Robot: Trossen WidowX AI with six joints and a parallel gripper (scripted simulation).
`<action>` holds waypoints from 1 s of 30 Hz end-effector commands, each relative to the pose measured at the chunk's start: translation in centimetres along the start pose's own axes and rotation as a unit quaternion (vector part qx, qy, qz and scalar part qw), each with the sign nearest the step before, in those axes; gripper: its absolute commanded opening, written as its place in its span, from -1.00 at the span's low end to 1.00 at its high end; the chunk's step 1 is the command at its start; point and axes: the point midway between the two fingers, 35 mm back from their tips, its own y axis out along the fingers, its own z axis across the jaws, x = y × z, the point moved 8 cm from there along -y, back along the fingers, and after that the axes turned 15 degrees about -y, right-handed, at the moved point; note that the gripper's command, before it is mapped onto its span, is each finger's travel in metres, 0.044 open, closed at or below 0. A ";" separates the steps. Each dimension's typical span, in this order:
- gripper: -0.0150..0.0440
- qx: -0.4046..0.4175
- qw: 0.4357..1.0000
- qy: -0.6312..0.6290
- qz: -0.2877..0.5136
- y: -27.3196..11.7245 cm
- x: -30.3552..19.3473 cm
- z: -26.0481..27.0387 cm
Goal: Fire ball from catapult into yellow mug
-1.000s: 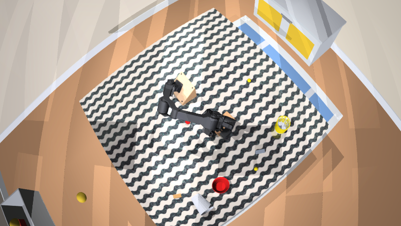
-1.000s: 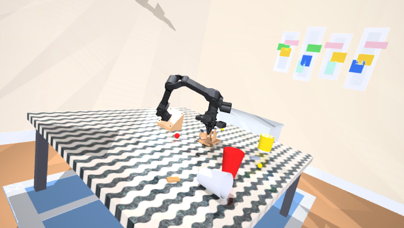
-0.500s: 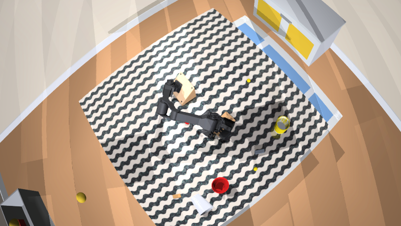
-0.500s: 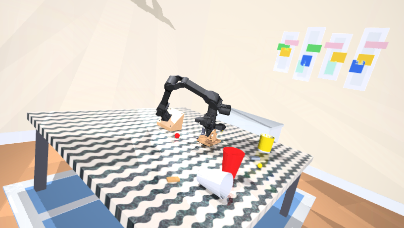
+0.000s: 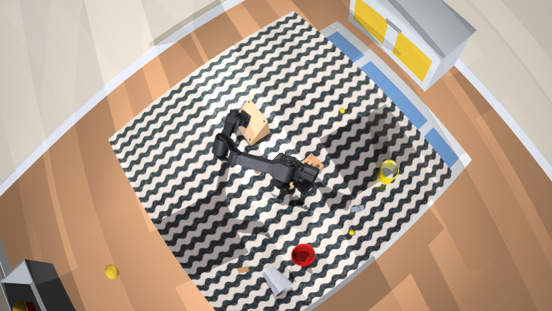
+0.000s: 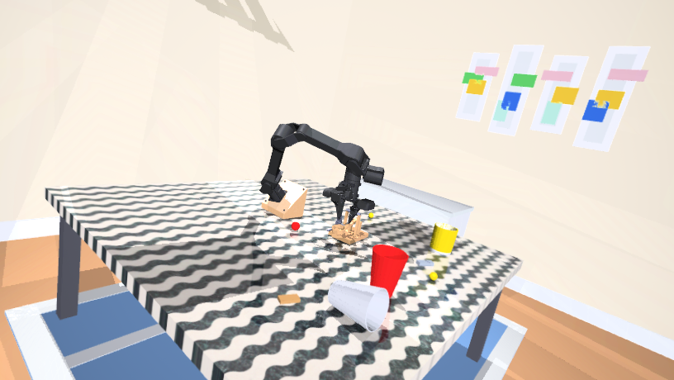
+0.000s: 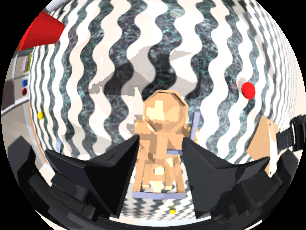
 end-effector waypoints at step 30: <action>1.00 0.022 0.945 -0.326 -0.009 -7.8 -2.4 0.4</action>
